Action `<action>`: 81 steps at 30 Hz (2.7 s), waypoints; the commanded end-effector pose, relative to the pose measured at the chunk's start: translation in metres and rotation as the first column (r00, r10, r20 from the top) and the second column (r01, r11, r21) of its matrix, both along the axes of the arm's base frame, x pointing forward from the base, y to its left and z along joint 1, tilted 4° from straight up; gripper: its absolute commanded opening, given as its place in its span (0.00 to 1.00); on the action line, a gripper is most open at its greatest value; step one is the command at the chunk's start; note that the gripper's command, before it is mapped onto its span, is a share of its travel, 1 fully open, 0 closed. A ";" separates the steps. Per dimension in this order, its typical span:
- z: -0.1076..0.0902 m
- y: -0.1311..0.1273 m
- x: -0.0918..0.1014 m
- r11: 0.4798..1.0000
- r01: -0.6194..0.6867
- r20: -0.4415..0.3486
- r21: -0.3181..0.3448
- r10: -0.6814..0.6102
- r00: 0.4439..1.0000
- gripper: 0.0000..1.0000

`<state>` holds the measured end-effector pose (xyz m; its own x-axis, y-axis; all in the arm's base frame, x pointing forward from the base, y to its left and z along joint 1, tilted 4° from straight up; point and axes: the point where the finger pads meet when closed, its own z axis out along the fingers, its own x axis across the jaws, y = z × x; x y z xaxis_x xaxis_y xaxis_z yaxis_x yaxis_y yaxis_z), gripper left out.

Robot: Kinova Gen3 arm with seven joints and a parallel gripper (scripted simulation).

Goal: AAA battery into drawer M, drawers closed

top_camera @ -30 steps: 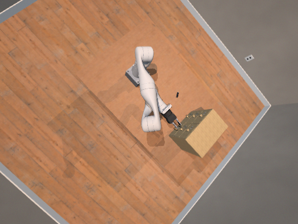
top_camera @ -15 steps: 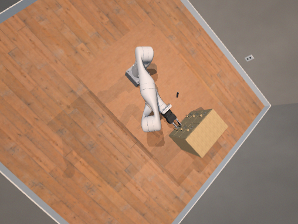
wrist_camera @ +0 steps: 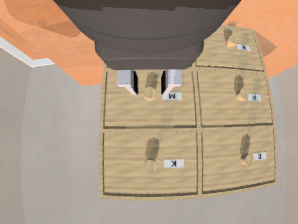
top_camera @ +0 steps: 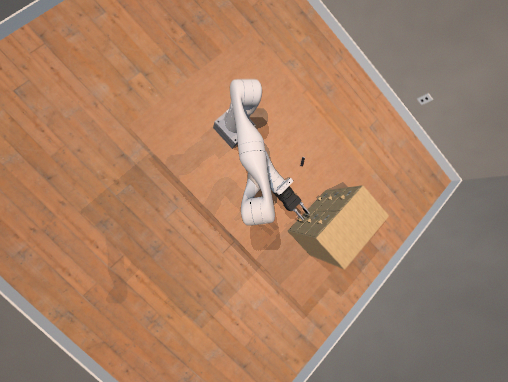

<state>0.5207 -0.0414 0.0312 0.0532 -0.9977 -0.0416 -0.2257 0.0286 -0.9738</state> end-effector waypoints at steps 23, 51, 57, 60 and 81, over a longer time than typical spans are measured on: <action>0.001 0.002 0.031 1.000 0.000 0.005 -0.002 0.000 1.000 0.67; 0.000 0.002 0.033 1.000 0.000 0.005 -0.002 0.000 1.000 0.67; 0.000 0.002 0.033 1.000 0.000 0.005 -0.002 0.000 1.000 0.37; 0.000 0.002 0.033 1.000 0.000 0.005 -0.002 0.000 1.000 0.37; 0.000 0.002 0.033 1.000 0.000 0.005 -0.002 0.000 1.000 0.37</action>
